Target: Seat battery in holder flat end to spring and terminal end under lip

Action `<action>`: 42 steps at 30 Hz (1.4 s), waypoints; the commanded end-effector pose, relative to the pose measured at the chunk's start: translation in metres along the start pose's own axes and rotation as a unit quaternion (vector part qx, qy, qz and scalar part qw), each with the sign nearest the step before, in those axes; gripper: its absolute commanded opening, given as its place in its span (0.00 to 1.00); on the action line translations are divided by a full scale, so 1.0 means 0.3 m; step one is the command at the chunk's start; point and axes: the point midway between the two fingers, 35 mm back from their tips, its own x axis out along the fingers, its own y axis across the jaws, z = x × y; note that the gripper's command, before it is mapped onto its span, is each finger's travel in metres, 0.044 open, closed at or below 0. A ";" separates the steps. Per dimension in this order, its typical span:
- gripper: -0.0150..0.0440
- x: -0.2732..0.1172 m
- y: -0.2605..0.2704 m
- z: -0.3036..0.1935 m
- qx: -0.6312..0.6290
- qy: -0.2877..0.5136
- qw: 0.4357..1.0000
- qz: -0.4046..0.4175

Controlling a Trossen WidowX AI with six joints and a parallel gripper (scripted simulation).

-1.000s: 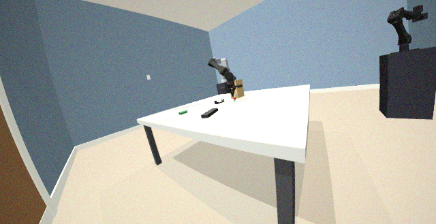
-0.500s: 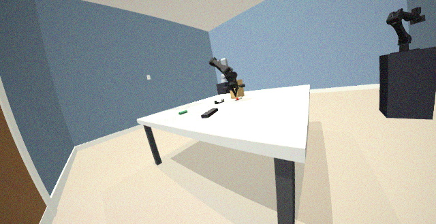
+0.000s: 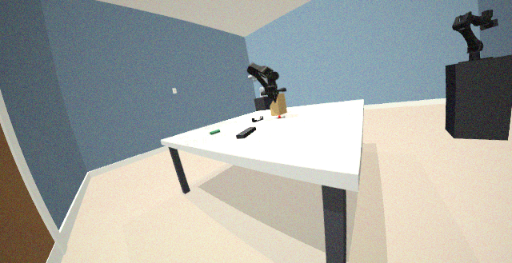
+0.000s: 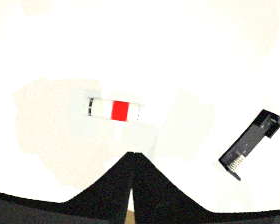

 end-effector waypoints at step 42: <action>0.65 0.227 0.069 -0.008 -0.696 0.005 0.718 0.005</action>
